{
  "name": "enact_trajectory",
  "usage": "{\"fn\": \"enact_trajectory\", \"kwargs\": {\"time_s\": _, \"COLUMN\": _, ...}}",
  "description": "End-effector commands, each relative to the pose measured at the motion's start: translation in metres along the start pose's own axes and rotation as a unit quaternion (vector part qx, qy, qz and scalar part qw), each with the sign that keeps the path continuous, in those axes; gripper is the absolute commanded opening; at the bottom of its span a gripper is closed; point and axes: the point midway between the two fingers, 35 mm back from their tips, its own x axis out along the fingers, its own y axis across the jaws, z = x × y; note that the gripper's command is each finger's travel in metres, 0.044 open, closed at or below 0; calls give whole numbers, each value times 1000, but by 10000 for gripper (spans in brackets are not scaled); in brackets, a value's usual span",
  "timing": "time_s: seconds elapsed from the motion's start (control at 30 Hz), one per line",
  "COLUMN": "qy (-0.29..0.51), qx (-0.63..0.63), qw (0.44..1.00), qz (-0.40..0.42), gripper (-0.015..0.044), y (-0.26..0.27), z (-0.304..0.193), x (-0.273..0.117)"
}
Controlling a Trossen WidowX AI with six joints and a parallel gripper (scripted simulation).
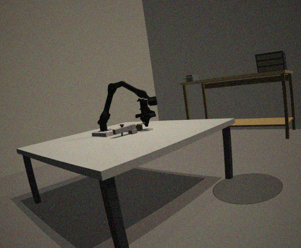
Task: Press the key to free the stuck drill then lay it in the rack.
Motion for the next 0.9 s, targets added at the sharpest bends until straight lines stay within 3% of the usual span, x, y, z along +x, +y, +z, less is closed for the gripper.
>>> {"fn": "enact_trajectory", "kwargs": {"time_s": 0.0, "qy": -2, "qx": 2, "qw": 1000, "qz": -1, "gripper": 0, "y": 0, "z": 0, "x": -3}}
{"fn": "enact_trajectory", "kwargs": {"time_s": 0.87, "qy": -2, "qx": 2, "qw": 1000, "qz": -1, "gripper": 0, "y": 2, "z": -3, "x": -14}}
